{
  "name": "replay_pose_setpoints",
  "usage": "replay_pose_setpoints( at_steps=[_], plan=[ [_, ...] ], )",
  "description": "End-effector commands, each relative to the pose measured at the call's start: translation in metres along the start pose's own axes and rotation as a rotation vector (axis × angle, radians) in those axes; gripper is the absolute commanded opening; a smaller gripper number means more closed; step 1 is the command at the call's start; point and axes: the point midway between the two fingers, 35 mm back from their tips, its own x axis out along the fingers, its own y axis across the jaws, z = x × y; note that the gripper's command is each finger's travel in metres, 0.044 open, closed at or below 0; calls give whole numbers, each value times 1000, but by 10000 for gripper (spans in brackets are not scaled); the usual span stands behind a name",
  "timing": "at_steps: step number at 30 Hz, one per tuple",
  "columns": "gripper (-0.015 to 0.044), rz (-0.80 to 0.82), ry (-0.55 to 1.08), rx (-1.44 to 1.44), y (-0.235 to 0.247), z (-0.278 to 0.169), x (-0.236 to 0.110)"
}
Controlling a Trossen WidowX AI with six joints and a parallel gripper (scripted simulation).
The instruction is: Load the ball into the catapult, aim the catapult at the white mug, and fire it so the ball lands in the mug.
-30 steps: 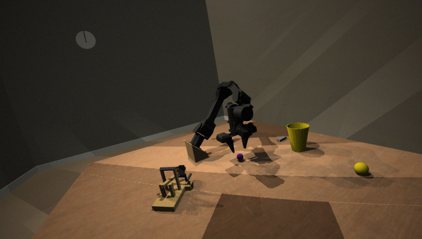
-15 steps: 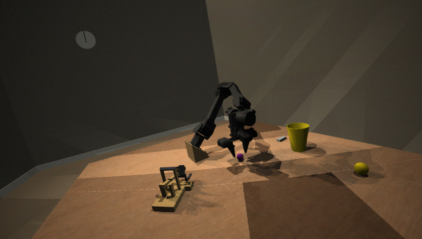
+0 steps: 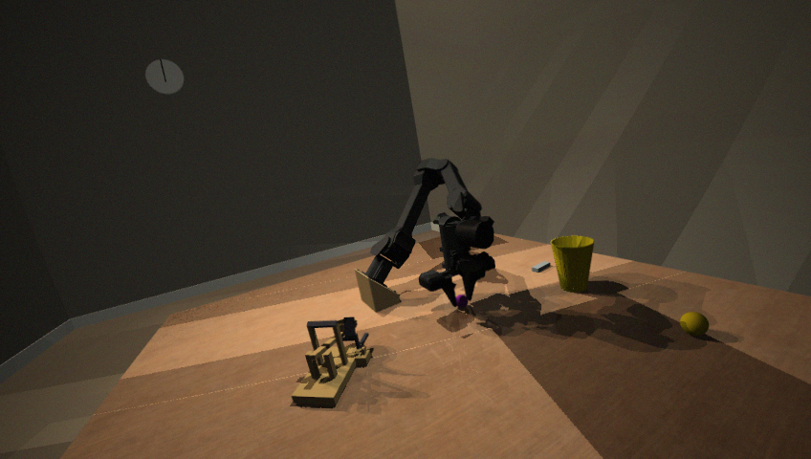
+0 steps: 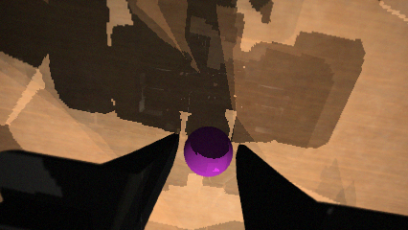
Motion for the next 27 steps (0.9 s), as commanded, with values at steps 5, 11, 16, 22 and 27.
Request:
replay_pose_setpoints(
  at_steps=[5,11,16,22,27],
  plan=[
    [103,4,4,7,-1,-1,2],
    [0,-4,0,17,-1,2,-11],
    [0,-14,-6,36,-2,6,-38],
    [0,-18,-10,59,-1,6,-71],
    [0,-14,-12,77,1,2,-99]
  ],
)
